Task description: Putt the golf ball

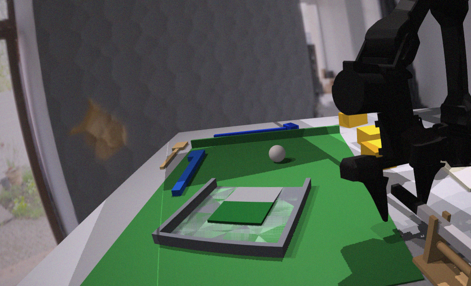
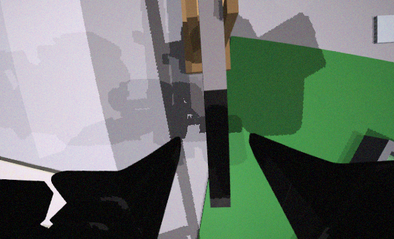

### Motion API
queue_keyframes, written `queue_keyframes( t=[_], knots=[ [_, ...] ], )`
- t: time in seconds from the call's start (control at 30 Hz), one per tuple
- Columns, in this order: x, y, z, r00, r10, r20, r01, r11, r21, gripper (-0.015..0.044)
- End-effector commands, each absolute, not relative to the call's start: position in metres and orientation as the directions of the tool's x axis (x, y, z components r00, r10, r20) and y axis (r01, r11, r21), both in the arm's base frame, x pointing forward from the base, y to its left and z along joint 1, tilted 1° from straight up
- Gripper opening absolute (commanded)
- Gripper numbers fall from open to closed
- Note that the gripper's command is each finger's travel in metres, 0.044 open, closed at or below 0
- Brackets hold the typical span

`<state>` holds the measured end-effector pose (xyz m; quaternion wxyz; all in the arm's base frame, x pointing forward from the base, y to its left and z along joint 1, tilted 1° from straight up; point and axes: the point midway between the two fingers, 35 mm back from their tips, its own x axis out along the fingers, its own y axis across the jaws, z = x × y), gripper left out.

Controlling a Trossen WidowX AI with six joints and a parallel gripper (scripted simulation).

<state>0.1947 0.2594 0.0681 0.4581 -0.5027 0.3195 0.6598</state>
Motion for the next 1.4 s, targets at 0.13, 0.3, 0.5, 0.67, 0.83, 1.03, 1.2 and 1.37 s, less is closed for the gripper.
queue_keyframes(
  t=[0.13,0.3,0.5,0.67,0.83,1.03,1.2,1.37],
  knots=[
    [0.195,0.260,0.069,-0.074,0.284,-0.956,-0.926,-0.376,-0.040,0.0125],
    [0.195,0.260,0.069,-0.074,0.284,-0.956,-0.926,-0.376,-0.040,0.0033],
    [0.195,0.260,0.071,-0.074,0.284,-0.956,-0.926,-0.376,-0.040,0.0000],
    [0.197,0.261,0.091,-0.074,0.284,-0.956,-0.926,-0.376,-0.040,0.0000],
    [0.197,0.261,0.117,-0.074,0.284,-0.956,-0.926,-0.376,-0.040,0.0000],
    [0.195,0.258,0.150,-0.075,0.284,-0.956,-0.926,-0.376,-0.039,0.0000],
    [0.193,0.255,0.168,-0.075,0.283,-0.956,-0.926,-0.376,-0.039,0.0000],
    [0.197,0.253,0.160,-0.074,0.269,-0.960,-0.934,-0.356,-0.027,0.0000]
  ],
)
